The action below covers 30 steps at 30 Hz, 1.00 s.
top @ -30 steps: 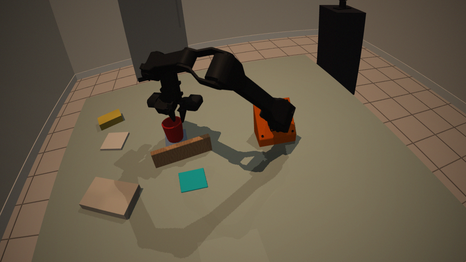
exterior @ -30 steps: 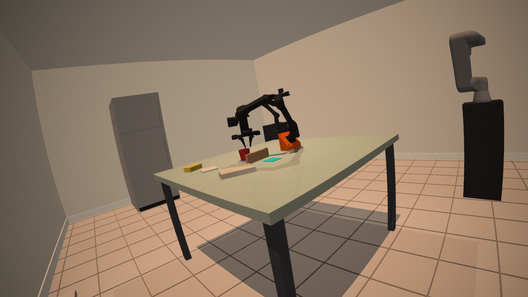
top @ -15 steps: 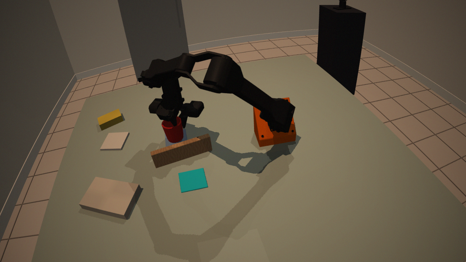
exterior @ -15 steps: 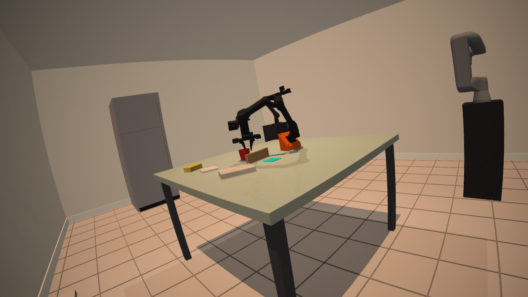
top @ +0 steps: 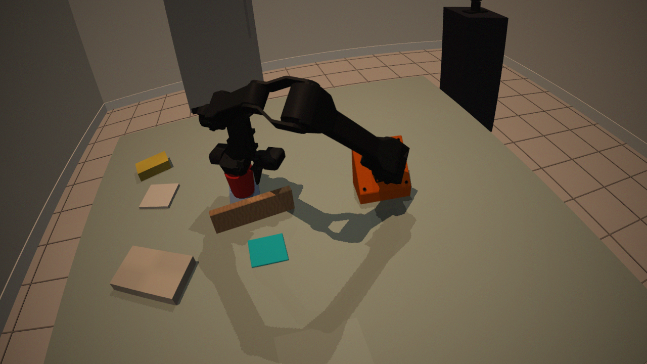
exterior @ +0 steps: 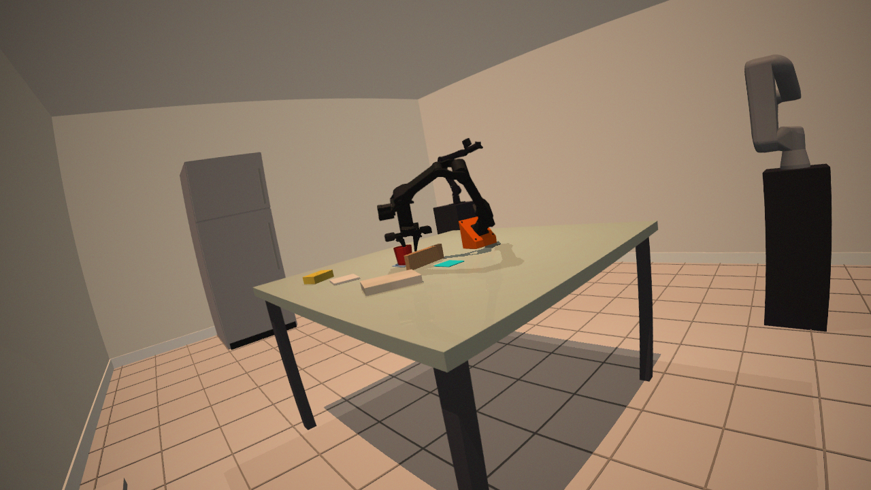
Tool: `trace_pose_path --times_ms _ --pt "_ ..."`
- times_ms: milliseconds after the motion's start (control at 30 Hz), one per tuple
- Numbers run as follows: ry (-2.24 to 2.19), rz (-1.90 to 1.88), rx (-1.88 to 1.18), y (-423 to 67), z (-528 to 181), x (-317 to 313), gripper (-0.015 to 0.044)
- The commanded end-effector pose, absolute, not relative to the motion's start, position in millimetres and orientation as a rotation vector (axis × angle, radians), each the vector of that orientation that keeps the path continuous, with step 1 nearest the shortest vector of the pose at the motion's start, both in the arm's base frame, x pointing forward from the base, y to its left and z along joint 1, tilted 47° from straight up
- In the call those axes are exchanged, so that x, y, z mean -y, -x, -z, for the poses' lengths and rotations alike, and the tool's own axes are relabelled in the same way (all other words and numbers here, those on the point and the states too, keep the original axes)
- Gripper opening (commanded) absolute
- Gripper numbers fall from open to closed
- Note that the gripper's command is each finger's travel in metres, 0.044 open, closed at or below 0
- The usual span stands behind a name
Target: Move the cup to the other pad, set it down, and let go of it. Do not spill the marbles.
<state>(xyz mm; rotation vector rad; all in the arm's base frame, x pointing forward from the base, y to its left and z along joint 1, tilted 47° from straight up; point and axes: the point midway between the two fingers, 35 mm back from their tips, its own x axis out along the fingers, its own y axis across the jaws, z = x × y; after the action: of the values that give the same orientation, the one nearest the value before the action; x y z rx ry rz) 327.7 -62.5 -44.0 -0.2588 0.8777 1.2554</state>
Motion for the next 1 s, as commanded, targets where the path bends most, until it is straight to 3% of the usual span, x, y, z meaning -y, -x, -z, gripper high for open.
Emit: trace_pose_path --times_ms 0,467,967 --pt "0.259 -1.256 -0.878 -327.8 43.9 62.6 0.0095" --pt "0.259 -1.256 -0.878 -327.8 43.9 62.6 0.0002" --pt "0.259 -1.253 -0.879 -329.1 23.5 85.9 0.0"
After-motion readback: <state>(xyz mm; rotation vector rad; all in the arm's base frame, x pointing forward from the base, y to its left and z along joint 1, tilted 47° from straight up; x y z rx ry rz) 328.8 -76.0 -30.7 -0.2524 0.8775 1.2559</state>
